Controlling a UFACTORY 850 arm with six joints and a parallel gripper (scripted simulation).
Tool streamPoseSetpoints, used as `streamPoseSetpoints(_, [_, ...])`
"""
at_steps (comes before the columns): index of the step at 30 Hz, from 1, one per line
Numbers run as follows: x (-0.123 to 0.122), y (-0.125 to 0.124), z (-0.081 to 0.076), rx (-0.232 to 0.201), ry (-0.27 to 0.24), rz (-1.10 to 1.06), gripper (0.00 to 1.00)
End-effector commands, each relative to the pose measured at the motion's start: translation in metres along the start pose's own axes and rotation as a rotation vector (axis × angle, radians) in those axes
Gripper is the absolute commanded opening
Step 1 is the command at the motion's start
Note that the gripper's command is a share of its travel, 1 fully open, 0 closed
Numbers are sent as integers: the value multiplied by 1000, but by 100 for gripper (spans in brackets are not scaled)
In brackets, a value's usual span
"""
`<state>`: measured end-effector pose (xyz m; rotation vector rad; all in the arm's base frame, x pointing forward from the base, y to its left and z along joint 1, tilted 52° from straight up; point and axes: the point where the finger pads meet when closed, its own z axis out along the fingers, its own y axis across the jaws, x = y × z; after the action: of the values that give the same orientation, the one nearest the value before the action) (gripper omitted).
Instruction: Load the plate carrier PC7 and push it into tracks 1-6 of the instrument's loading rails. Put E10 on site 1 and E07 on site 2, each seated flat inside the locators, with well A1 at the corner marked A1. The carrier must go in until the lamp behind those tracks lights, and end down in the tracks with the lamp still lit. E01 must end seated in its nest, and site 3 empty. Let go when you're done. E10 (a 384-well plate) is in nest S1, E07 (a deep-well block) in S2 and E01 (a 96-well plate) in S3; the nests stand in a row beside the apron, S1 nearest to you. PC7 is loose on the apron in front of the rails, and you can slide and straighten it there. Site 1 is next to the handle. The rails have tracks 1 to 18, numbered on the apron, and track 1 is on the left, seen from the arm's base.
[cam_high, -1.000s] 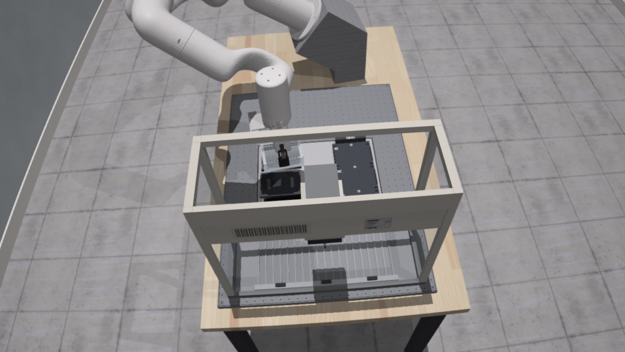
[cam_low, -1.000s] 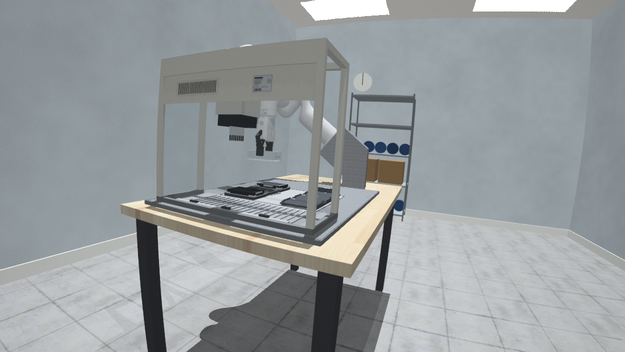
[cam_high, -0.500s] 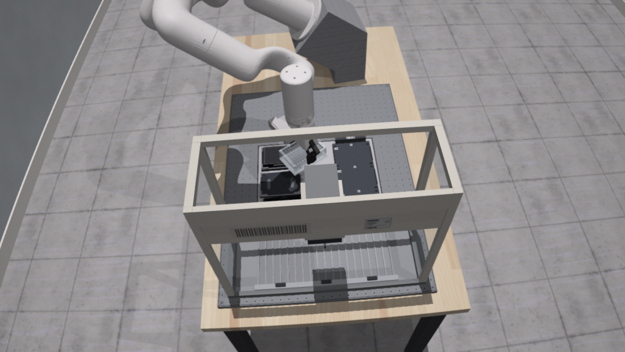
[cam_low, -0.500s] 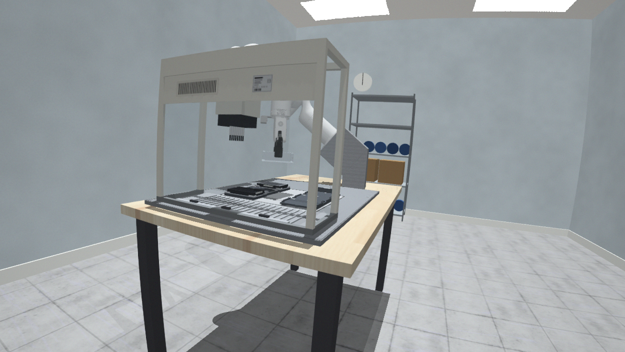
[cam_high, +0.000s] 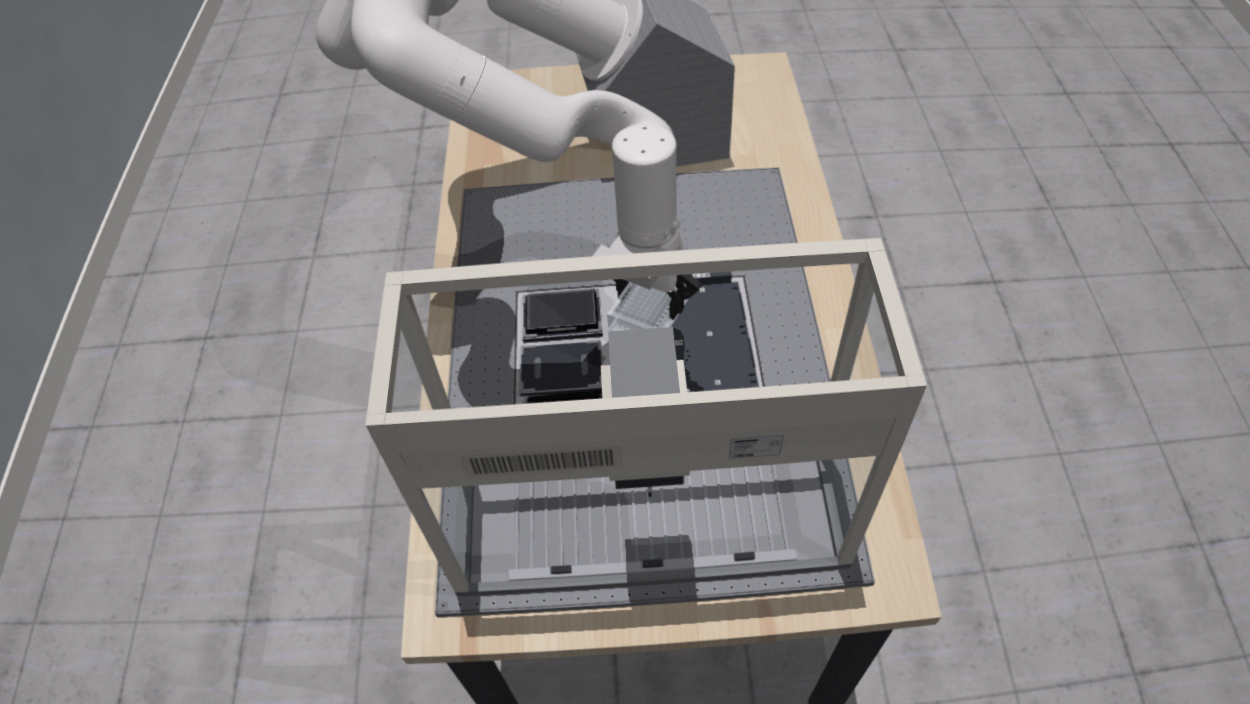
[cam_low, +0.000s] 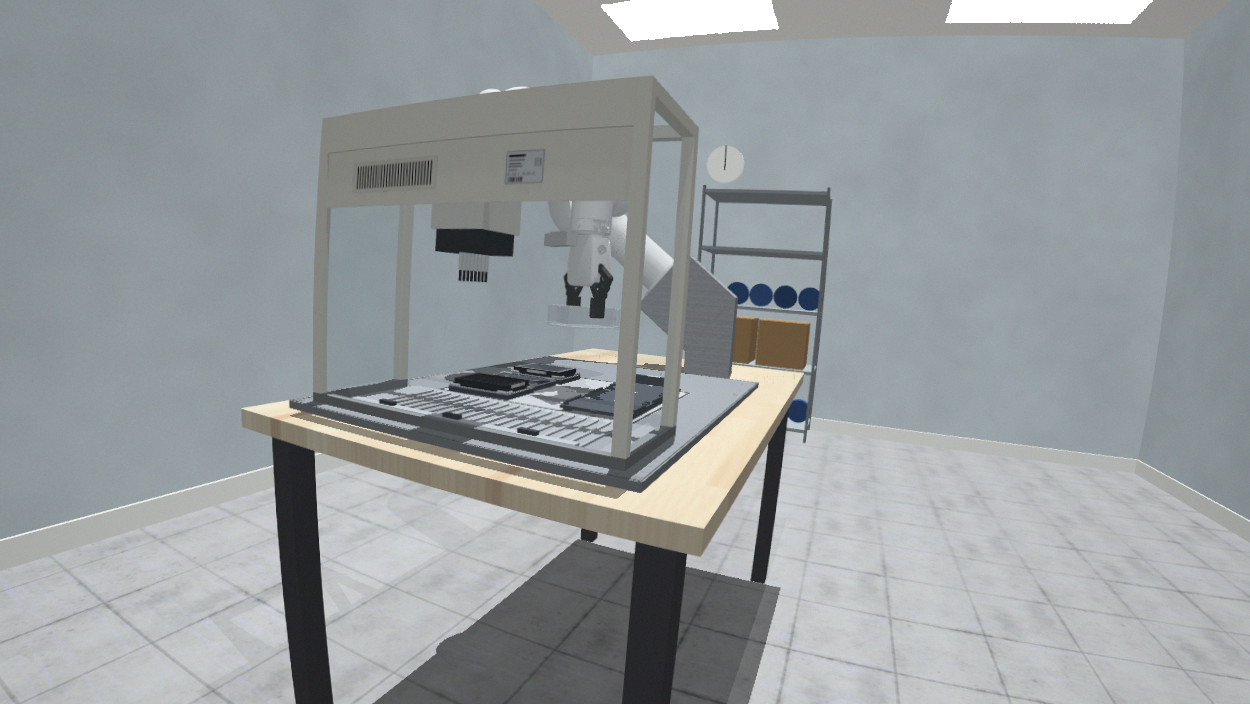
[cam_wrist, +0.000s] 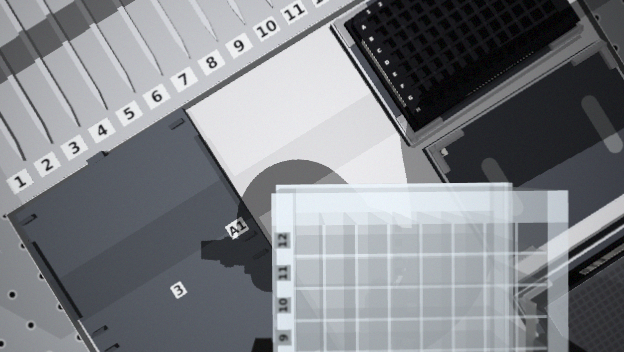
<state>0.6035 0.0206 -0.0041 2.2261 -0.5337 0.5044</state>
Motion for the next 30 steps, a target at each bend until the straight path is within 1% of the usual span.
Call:
streamPoseSetpoints(1, [-9,-19,0,-9,-12,-141,0])
streamPoseSetpoints(13, [-39,-70,0,-6,-14,-541,0])
streamPoseSetpoints(15, [-39,-70,0,-6,-14,-541,0])
streamPoseSetpoints(20, [-52,-92,0,-6,-14,-545,0])
streamPoseSetpoints(27, [-52,-92,0,-6,-14,-545,0])
streamPoseSetpoints(30, [-52,-92,0,-5,-14,-645,0])
